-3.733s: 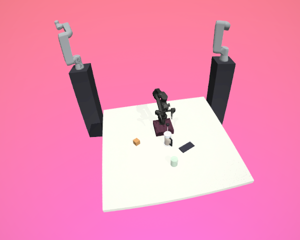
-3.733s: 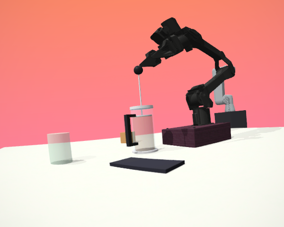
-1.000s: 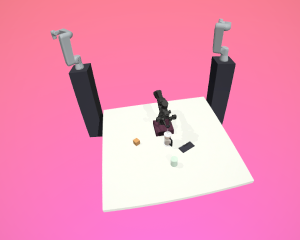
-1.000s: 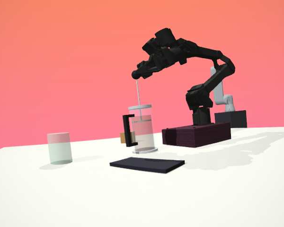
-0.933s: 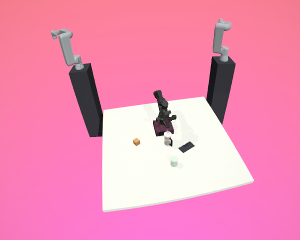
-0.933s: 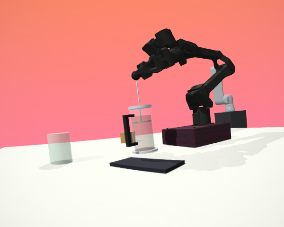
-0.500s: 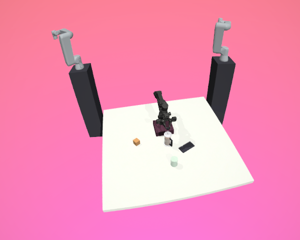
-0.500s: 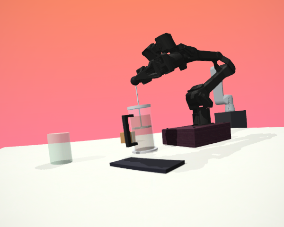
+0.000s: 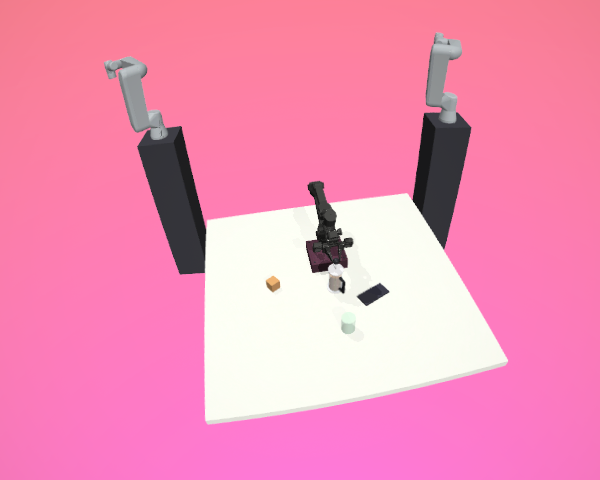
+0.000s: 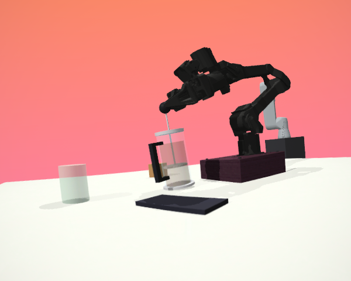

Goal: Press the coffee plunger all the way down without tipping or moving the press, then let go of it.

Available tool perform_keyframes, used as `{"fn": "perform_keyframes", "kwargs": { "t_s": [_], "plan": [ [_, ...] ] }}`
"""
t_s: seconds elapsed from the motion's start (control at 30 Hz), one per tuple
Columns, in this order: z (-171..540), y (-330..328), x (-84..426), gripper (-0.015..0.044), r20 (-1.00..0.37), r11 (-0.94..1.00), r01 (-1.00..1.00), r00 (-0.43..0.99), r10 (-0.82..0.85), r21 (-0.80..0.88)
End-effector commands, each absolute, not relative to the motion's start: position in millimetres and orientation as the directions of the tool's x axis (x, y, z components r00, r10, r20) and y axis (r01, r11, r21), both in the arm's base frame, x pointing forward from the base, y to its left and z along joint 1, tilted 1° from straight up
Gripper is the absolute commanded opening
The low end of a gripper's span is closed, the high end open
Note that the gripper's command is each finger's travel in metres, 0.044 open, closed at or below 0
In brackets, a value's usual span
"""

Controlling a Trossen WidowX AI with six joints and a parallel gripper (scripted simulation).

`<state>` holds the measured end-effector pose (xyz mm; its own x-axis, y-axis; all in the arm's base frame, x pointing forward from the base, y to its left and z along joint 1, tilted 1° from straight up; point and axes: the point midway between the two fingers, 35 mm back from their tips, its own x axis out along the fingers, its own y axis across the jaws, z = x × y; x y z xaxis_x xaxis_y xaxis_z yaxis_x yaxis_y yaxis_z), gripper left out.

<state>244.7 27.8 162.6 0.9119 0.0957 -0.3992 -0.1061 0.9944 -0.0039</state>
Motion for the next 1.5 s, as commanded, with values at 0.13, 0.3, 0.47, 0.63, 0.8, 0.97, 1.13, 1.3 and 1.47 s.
{"fn": "perform_keyframes", "kwargs": {
  "t_s": [0.13, 0.3, 0.47, 0.63, 0.8, 0.97, 1.13, 1.3, 1.47],
  "plan": [
    [133, 28, 246, 0.0125, -0.474, 0.994, -0.111, 0.876, 0.093, -0.010],
    [134, 28, 250, 0.0125, -0.474, 0.994, -0.111, 0.876, 0.093, -0.010],
    [135, 28, 253, 0.0125, -0.474, 0.994, -0.111, 0.876, 0.093, -0.010],
    [135, 28, 256, 0.0125, -0.473, 0.994, -0.111, 0.876, 0.093, -0.010],
    [136, 29, 257, 0.0125, -0.473, 0.994, -0.111, 0.876, 0.093, -0.010],
    [136, 29, 259, 0.0125, -0.473, 0.994, -0.111, 0.876, 0.093, -0.010],
    [136, 29, 260, 0.0125, -0.473, 0.994, -0.111, 0.876, 0.093, -0.010],
    [137, 29, 261, 0.0125, -0.473, 0.994, -0.111, 0.876, 0.093, -0.010],
    [137, 29, 262, 0.0125, -0.473, 0.994, -0.111, 0.876, 0.093, -0.010]
  ]
}}
